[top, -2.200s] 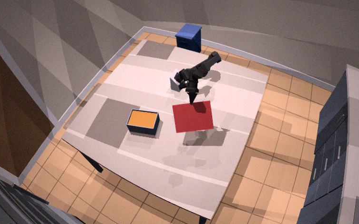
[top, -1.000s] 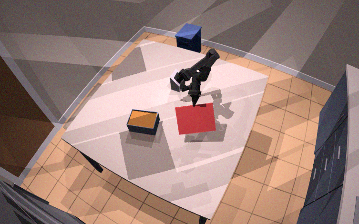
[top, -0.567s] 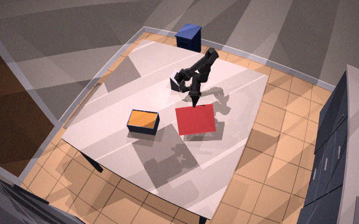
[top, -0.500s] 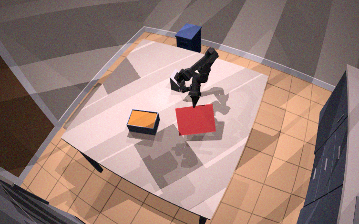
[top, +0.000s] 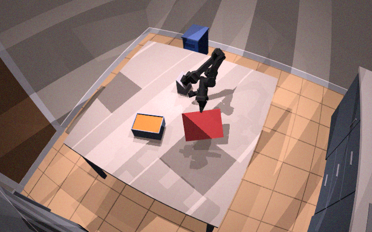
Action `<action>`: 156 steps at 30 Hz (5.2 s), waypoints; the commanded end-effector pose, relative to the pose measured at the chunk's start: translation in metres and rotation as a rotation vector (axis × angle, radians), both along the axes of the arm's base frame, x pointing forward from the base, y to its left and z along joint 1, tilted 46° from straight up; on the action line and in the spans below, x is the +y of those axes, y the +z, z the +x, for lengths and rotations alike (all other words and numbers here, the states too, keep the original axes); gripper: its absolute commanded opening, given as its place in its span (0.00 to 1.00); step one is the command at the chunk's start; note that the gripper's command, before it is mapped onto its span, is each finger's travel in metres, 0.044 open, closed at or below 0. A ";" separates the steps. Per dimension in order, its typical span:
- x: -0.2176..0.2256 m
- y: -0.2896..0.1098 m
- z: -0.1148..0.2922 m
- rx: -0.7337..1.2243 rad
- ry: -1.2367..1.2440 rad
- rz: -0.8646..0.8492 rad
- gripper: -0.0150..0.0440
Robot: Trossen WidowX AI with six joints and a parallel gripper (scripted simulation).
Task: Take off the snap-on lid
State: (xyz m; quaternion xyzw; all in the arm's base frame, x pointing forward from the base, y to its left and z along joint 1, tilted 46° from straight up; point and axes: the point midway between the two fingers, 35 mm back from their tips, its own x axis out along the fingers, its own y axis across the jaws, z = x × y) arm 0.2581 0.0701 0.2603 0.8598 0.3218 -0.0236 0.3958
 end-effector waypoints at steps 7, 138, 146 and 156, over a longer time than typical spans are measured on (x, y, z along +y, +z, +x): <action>0.005 -0.005 0.001 -0.002 -0.009 0.001 0.25; 0.079 -0.077 0.009 -0.005 -0.009 0.009 0.25; 0.084 -0.082 0.009 -0.005 -0.009 0.009 0.25; 0.089 -0.087 0.010 -0.005 -0.009 0.010 0.25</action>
